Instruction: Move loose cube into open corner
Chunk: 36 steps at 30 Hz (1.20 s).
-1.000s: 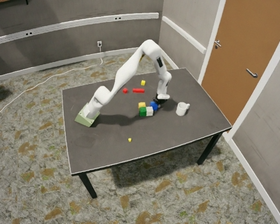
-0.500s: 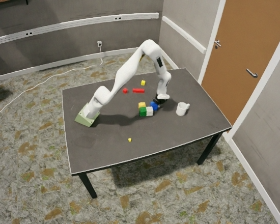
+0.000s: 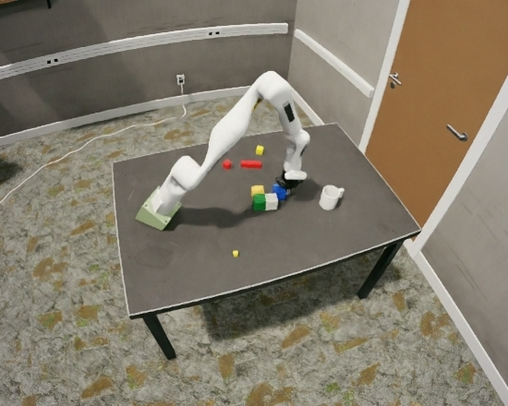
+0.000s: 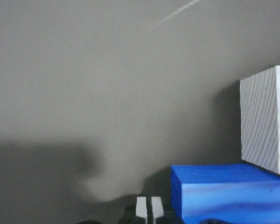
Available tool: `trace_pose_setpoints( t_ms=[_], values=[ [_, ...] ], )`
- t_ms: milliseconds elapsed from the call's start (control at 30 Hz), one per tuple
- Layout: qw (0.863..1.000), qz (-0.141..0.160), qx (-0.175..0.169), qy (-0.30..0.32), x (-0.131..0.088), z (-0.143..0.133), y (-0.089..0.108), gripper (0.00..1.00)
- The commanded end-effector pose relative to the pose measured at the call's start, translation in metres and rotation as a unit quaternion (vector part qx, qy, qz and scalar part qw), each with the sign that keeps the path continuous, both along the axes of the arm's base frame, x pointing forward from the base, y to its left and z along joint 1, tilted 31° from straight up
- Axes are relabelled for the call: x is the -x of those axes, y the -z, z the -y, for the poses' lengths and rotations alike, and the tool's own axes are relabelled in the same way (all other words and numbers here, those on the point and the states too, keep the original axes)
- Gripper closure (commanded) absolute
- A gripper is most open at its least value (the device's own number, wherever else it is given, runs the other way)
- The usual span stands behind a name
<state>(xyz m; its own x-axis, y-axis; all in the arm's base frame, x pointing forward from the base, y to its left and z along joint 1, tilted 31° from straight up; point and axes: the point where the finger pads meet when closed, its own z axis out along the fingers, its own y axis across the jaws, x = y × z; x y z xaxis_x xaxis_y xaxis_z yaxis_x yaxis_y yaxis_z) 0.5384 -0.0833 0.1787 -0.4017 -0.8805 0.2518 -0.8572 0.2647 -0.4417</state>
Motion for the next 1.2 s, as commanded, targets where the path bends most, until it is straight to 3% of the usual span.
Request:
trace_pose_setpoints(
  t_ms=[0,1167],
  values=[
    [1.0,0.0,0.0,-0.001,0.001,-0.001,0.0,0.9],
    [1.0,0.0,0.0,-0.001,0.015,-0.006,0.007,0.9]
  ],
)
